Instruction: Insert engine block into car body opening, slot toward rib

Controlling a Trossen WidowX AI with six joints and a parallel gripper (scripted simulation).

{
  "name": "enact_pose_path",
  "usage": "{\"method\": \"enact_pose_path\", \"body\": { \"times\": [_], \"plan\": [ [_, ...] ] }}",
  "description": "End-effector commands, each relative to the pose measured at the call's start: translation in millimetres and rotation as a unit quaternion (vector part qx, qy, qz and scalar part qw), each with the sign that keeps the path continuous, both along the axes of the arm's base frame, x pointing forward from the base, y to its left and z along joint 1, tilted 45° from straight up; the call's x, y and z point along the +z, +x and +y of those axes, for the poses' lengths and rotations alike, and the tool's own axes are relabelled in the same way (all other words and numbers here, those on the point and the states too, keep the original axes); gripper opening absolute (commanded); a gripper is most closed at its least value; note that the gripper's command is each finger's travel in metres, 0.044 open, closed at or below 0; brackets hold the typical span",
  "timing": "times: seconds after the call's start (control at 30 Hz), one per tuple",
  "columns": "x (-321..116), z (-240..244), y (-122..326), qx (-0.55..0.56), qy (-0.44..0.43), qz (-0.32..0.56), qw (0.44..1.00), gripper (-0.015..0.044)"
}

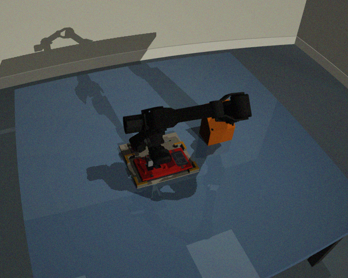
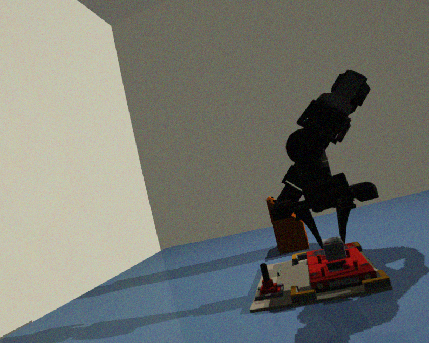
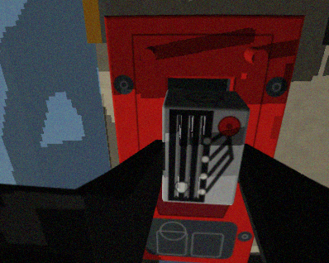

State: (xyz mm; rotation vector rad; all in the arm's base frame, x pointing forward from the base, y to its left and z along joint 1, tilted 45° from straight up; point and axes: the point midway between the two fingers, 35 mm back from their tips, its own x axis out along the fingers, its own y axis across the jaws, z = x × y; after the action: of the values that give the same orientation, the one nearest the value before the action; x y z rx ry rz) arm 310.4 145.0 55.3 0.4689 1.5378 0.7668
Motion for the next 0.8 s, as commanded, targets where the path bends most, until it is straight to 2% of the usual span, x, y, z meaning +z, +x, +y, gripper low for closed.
{"method": "enact_pose_path", "body": {
  "times": [0.0, 0.77],
  "plan": [
    [0.0, 1.2, 0.8, 0.002, 0.003, -0.004, 1.0, 0.0159],
    [-2.6, 4.2, 0.4, 0.001, 0.003, -0.003, 1.0, 0.0159]
  ]
}}
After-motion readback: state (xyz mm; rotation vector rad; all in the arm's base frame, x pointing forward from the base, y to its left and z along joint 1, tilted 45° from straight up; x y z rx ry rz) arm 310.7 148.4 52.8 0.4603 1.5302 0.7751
